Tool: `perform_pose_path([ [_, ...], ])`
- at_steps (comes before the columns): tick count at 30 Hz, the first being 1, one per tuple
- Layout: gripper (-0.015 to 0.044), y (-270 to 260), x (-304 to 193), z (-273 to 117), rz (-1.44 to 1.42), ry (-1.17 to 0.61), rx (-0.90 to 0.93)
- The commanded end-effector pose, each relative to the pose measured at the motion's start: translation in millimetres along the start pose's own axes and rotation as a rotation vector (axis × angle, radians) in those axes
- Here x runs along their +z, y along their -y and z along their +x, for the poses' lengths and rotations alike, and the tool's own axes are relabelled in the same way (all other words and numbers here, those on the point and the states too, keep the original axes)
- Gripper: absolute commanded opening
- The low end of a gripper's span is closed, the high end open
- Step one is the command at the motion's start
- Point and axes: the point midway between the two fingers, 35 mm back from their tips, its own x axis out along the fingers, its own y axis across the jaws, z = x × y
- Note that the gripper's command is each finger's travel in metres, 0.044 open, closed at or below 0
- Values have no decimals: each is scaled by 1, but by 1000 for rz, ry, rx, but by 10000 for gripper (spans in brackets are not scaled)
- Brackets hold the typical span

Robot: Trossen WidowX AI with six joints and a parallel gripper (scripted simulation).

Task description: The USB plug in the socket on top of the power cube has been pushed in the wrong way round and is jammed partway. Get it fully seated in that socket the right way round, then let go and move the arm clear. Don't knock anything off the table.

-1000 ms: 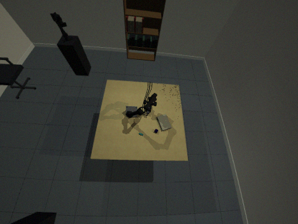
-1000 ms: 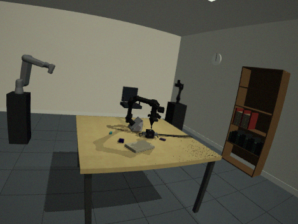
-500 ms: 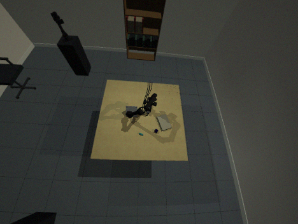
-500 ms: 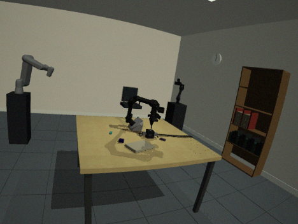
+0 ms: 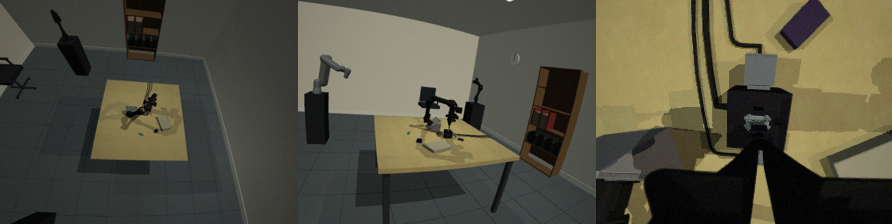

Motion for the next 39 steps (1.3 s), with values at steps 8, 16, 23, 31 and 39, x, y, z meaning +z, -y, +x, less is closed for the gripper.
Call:
perform_pose_path([
  [8, 0, 0, -1, 2, 12, -5, -2],
  [16, 0, 0, -1, 3, 16, -9, -2],
  [23, 0, 0, -2, 3, 20, -11, -2],
  [31, 0, 0, -2, 4, 24, -15, -1],
  [39, 0, 0, -3, 5, 29, -18, -1],
])
